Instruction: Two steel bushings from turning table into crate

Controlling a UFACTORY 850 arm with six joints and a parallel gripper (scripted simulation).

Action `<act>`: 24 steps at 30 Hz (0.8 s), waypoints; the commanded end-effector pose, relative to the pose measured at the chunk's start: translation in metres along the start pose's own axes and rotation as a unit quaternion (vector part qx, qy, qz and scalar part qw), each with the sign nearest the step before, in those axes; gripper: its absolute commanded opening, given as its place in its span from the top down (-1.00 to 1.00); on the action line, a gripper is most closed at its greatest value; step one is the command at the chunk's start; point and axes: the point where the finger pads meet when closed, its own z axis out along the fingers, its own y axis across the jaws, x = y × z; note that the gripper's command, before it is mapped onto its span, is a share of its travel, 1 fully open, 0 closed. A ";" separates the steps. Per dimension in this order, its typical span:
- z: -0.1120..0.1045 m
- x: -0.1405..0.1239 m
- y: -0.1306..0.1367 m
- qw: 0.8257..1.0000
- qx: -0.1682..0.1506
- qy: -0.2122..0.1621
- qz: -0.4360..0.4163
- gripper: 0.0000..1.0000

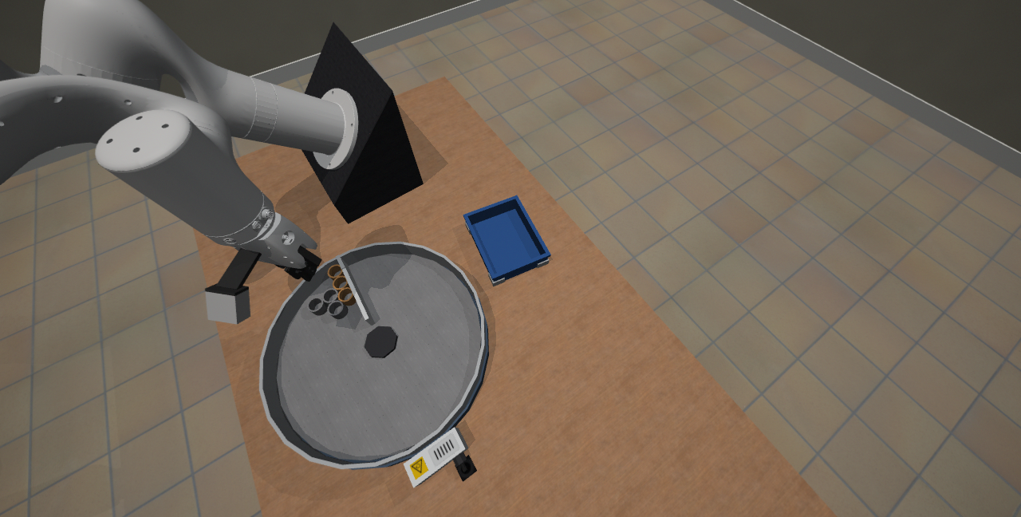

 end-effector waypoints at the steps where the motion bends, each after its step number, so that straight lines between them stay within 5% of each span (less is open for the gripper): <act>1: 0.000 0.000 0.000 1.000 0.000 0.000 0.000 0.74; 24: 0.000 0.000 0.000 1.000 0.000 0.000 0.000 0.74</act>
